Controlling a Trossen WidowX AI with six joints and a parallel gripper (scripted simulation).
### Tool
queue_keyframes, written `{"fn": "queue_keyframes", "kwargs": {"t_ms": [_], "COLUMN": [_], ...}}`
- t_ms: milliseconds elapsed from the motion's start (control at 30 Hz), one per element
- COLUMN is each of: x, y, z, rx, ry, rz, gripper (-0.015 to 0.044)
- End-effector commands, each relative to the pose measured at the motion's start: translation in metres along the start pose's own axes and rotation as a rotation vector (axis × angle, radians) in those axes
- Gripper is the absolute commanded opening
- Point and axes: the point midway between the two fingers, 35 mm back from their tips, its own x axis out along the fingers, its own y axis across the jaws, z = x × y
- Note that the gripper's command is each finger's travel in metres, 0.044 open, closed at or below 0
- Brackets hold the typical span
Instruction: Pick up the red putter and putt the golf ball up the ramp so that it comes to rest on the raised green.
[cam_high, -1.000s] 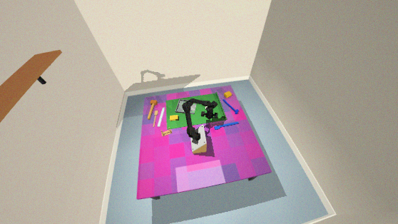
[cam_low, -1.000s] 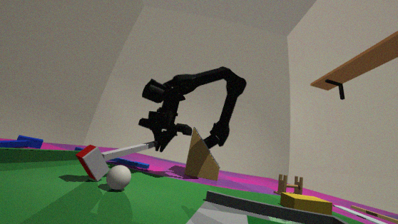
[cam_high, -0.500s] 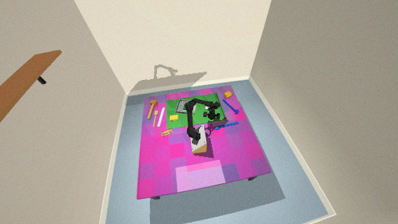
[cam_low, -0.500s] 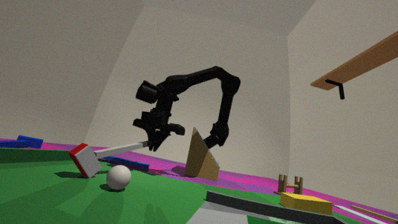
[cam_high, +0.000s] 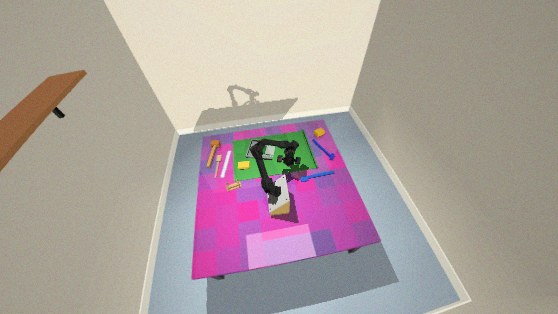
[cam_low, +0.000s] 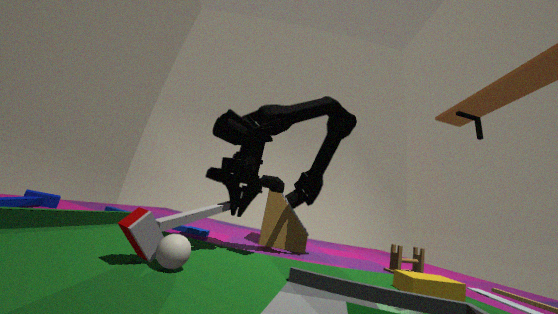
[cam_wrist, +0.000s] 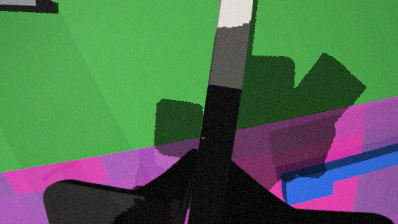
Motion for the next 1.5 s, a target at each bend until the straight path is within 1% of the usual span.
{"fn": "queue_keyframes", "kwargs": {"t_ms": [0, 67, 233, 500, 567, 633, 667, 1467], "x": [0.001, 0.001, -0.005, -0.054, -0.059, -0.059, -0.050, -0.050], "y": [0.059, 0.068, 0.068, 0.067, 0.067, 0.067, 0.067, 0.067], "z": [-0.004, -0.006, -0.005, -0.005, -0.006, -0.006, -0.006, -0.006], "rx": [-0.017, -0.018, -0.018, -0.017, -0.018, -0.018, -0.013, -0.013], "ry": [-0.008, -0.006, -0.007, -0.007, -0.007, -0.007, -0.004, -0.004], "rz": [0.014, 0.016, 0.015, 0.014, 0.014, 0.014, 0.018, 0.018], "gripper": [0.0000, 0.0000, 0.0000, 0.0000, 0.0000, 0.0000, 0.0000, 0.0000]}}
